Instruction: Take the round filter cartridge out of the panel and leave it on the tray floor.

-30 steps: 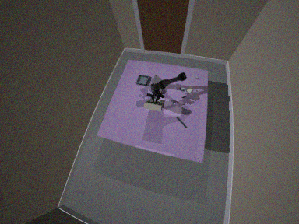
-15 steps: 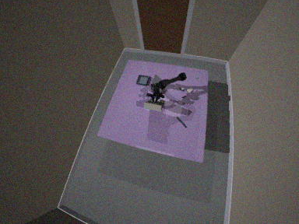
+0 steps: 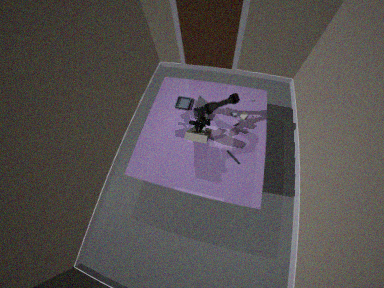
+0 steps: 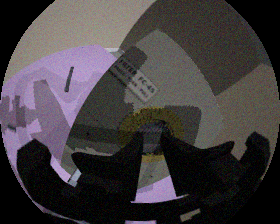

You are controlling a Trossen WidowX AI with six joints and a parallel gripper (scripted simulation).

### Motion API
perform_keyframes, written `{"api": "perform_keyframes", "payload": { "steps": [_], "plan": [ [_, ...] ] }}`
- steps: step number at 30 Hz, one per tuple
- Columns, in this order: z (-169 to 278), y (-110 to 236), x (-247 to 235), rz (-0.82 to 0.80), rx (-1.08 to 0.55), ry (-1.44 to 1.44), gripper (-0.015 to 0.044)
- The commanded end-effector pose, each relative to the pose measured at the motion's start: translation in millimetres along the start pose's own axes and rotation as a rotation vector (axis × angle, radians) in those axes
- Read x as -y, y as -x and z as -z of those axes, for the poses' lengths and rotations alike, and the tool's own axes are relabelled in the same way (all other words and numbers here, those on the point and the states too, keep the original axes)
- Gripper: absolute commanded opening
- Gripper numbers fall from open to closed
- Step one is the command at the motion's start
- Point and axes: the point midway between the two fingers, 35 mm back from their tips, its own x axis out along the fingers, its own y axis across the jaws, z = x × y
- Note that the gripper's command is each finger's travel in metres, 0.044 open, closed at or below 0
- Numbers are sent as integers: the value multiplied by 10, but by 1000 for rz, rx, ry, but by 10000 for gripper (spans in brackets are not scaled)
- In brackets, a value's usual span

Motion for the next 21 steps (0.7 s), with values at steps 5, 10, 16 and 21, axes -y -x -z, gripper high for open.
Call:
{"api": "perform_keyframes", "payload": {
  "steps": [5, 10, 16, 21],
  "plan": [
    [15, -77, 8, -1, -12, 311, 0],
    [15, -82, 8, -2, -12, 485, 0],
    [15, -84, 8, -4, -11, 694, 0],
    [15, -84, 8, -5, -11, 869, 0]
  ]
}}
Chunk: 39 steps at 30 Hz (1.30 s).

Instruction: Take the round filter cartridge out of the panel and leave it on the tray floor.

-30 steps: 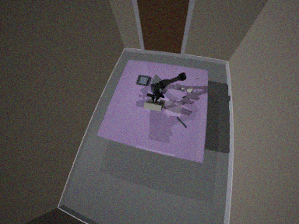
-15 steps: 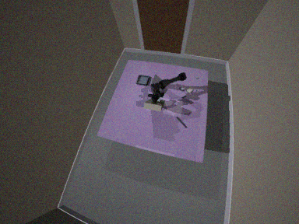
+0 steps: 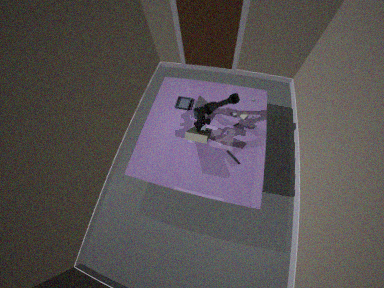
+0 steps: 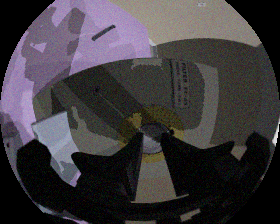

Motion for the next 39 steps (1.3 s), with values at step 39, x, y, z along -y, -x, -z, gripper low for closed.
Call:
{"api": "perform_keyframes", "payload": {
  "steps": [39],
  "plan": [
    [19, -78, 7, -10, -10, 469, 0]
  ]
}}
